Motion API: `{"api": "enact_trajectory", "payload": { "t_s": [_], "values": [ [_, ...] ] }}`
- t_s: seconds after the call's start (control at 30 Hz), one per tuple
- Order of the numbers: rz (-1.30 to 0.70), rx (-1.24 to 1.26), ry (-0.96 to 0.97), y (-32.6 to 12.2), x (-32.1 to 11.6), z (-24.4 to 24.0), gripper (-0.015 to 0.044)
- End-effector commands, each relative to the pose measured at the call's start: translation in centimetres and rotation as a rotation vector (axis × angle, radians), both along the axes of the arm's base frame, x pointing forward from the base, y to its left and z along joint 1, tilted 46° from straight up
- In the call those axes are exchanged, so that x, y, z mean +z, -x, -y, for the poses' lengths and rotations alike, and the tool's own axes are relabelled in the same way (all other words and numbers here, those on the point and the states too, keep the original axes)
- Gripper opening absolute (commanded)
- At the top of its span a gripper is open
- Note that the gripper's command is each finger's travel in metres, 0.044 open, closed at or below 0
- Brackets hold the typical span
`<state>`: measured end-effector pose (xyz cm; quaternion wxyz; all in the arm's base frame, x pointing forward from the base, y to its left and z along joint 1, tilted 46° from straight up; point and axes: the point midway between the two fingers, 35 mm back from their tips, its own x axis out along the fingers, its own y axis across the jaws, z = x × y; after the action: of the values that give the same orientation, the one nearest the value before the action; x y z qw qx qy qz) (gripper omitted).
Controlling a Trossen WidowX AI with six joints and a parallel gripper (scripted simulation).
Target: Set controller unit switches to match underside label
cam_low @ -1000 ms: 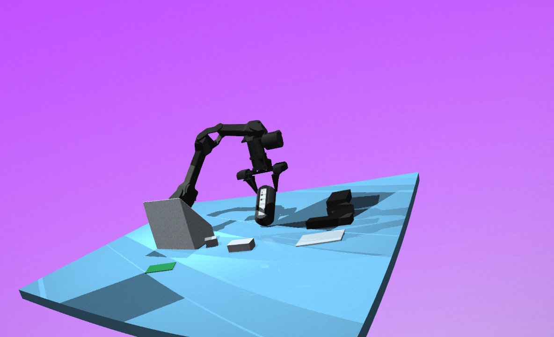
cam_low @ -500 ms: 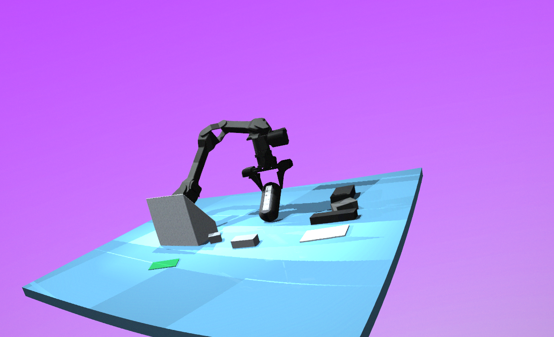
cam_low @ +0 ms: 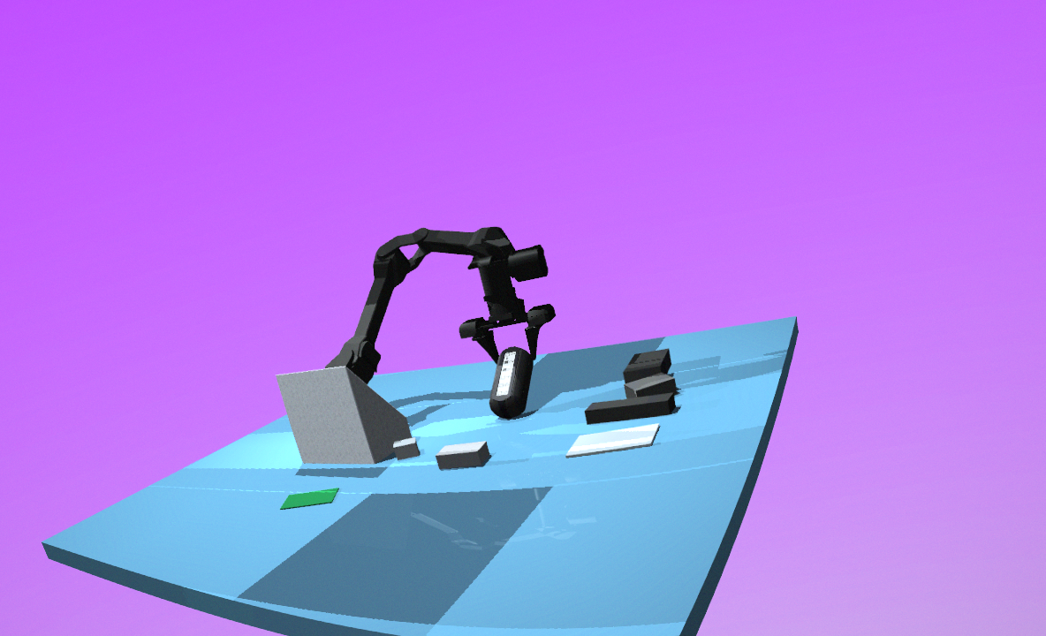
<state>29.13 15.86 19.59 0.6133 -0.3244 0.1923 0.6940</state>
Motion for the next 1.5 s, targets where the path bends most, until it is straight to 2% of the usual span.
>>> {"api": "enact_trajectory", "payload": {
  "t_s": [0.0,1.47],
  "values": [
    [-0.012,-0.005,0.014,0.1,-0.5,-0.1,0.0338],
    [-0.011,-0.005,0.011,0.6,-1.4,-3.5,0.0338]
  ]
}}
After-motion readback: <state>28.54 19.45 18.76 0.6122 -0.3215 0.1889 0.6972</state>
